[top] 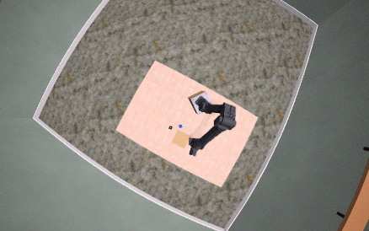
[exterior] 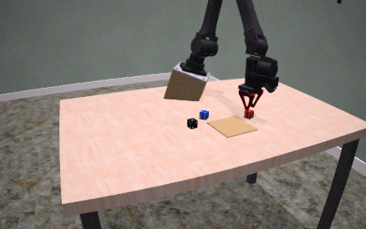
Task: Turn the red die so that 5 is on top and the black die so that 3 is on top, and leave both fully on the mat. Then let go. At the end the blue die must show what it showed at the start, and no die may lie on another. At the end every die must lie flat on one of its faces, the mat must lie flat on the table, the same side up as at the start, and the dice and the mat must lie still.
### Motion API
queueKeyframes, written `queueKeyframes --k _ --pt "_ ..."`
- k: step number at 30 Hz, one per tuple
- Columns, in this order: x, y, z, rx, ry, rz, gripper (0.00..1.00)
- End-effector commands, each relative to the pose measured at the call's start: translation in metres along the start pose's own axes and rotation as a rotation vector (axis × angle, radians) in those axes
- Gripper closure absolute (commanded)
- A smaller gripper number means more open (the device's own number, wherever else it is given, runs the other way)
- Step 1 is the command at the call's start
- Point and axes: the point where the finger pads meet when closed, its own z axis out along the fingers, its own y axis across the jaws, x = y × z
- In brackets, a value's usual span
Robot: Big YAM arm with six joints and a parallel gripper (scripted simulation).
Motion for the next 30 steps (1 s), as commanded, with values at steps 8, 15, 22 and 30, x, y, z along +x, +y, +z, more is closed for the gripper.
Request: queueKeyframes --k 8,15,22,30 --pt "-0.003 0.003 0.007 0.002 -0.009 -0.002 0.56" --pt "-0.004 0.003 0.019 0.002 -0.009 -0.002 0.56" --pt "-0.004 0.003 0.031 0.002 -0.01 -0.002 0.56" --pt "-0.009 0.003 0.034 0.004 -0.026 -0.008 0.56"
